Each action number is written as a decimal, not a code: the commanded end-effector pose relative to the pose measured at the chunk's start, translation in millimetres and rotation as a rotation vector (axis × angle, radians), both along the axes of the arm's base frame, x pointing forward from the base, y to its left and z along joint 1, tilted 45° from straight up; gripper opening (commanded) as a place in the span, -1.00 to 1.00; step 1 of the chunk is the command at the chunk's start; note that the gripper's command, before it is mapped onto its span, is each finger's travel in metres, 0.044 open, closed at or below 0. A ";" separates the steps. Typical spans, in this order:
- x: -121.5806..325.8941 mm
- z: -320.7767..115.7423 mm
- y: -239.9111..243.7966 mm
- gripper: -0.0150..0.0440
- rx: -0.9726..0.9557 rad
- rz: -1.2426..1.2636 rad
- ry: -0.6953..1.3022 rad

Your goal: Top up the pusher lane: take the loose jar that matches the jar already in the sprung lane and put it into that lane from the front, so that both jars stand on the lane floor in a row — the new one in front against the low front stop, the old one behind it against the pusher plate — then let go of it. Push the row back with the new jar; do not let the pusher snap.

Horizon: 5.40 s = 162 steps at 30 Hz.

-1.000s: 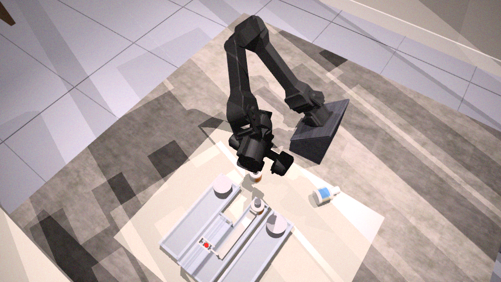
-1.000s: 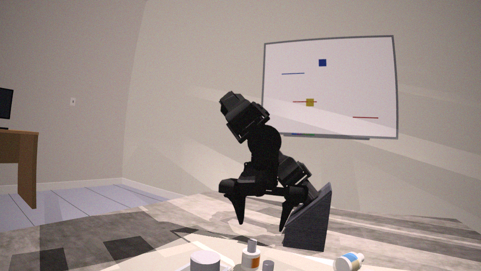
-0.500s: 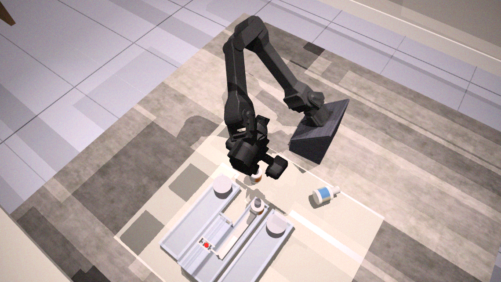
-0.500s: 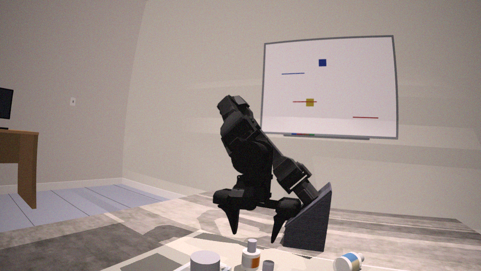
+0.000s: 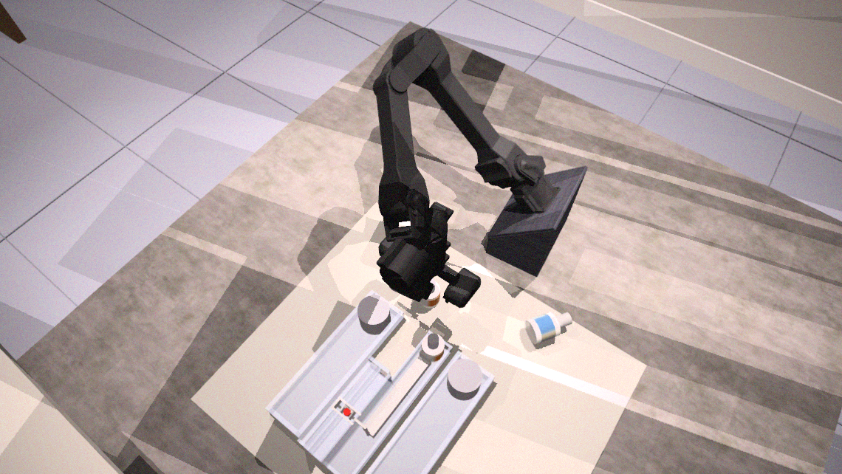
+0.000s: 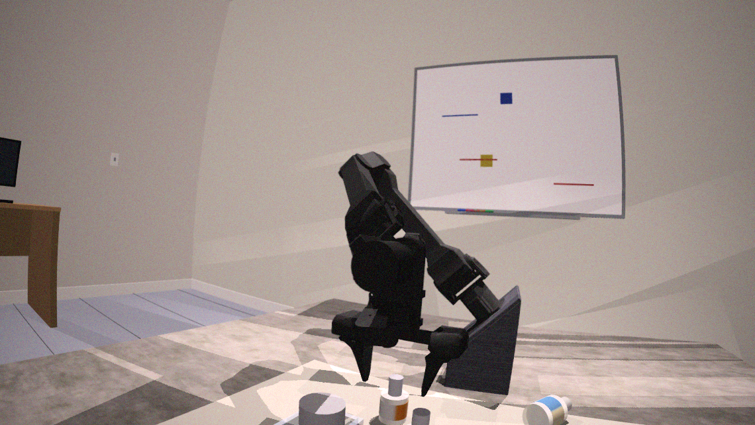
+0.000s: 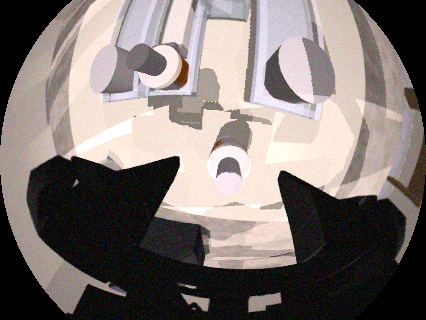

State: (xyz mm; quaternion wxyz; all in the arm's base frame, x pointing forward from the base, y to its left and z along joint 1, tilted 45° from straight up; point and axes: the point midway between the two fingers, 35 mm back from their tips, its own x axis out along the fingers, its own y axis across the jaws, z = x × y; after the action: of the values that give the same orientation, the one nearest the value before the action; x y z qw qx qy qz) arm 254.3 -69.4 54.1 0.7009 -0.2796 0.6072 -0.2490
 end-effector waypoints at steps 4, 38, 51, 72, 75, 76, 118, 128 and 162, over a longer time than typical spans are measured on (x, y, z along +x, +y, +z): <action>-1.3 -11.6 -9.0 1.00 -0.006 0.002 0.019; 1.2 -8.9 -0.2 -0.49 0.002 0.002 0.019; -9.5 37.2 52.1 -0.49 0.002 0.002 0.021; 18.2 2.0 69.3 -0.49 -0.001 -0.008 0.009; 25.3 -10.8 70.8 -0.49 -0.001 -0.010 0.006; 27.6 -15.2 71.2 -0.49 0.000 -0.011 0.005; 47.4 -46.3 56.8 -0.49 -0.001 -0.014 0.001; 51.7 -46.0 57.1 -0.49 -0.001 -0.014 0.001; 66.5 -44.7 58.2 -0.49 -0.001 -0.014 0.000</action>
State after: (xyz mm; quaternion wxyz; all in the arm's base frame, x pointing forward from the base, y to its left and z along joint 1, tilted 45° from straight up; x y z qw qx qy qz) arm 309.9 -13.5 6.9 0.6904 -0.2782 0.6182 -0.2525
